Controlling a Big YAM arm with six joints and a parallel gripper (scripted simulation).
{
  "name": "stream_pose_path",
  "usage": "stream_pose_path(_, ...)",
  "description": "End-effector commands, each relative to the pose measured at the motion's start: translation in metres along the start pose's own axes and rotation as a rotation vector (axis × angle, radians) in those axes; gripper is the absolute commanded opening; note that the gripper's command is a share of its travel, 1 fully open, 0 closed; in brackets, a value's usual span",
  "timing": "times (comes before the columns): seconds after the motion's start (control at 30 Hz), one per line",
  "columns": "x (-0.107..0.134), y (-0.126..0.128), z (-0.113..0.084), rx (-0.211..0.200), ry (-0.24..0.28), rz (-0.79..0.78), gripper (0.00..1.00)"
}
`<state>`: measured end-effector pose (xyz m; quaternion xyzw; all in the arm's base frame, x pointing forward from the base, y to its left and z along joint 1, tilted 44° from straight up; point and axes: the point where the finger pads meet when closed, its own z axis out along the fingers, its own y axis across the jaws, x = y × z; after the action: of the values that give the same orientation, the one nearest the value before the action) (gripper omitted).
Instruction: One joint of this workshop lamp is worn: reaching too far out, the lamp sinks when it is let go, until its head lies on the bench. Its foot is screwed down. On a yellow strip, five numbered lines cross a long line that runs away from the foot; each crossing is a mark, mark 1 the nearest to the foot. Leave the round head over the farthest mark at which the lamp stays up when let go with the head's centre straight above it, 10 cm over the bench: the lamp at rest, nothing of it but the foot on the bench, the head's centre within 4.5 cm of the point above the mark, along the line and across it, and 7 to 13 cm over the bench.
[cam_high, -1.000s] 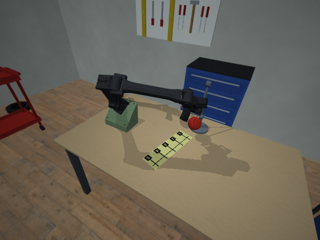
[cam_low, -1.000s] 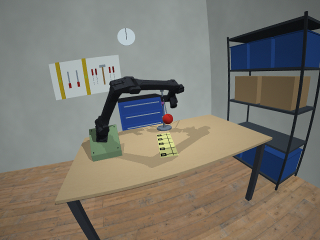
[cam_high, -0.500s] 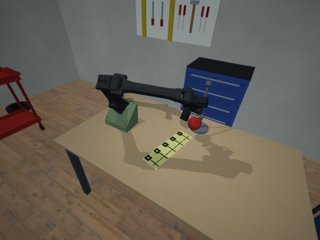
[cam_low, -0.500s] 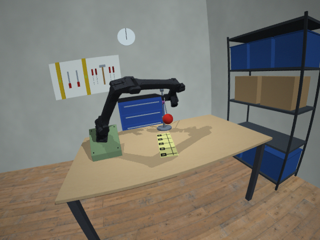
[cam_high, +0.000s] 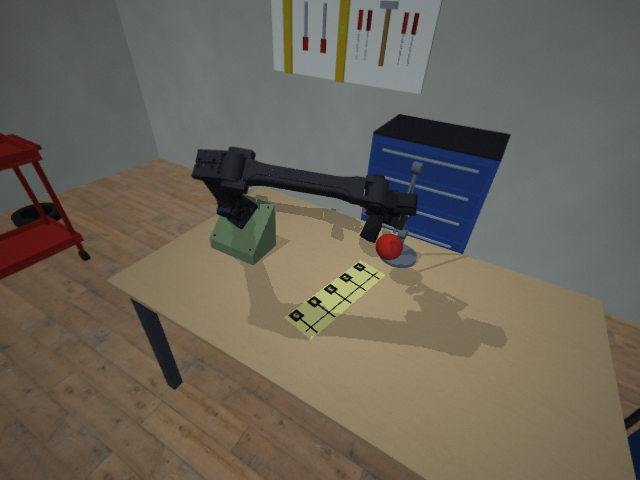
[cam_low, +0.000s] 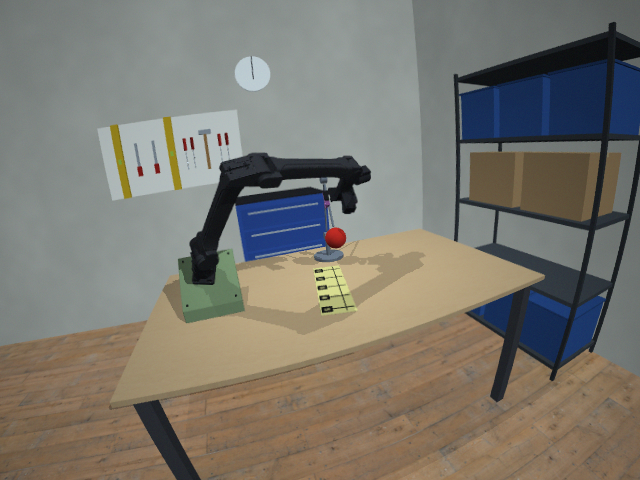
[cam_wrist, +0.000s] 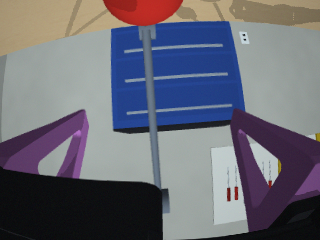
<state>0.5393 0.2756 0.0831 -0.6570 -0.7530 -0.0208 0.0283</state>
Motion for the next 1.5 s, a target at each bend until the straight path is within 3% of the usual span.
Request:
stream_pose_path(0.0,0.025,0.004,-0.011,-0.049,0.013,-0.039,1.0)
stream_pose_path(0.73,0.025,0.004,-0.011,-0.058,0.015,-0.044,1.0)
stream_pose_path(1.23,0.013,0.008,0.04,-0.039,0.012,-0.02,1.0)
stream_pose_path(1.47,0.012,0.008,0.052,-0.039,0.012,-0.02,1.0)
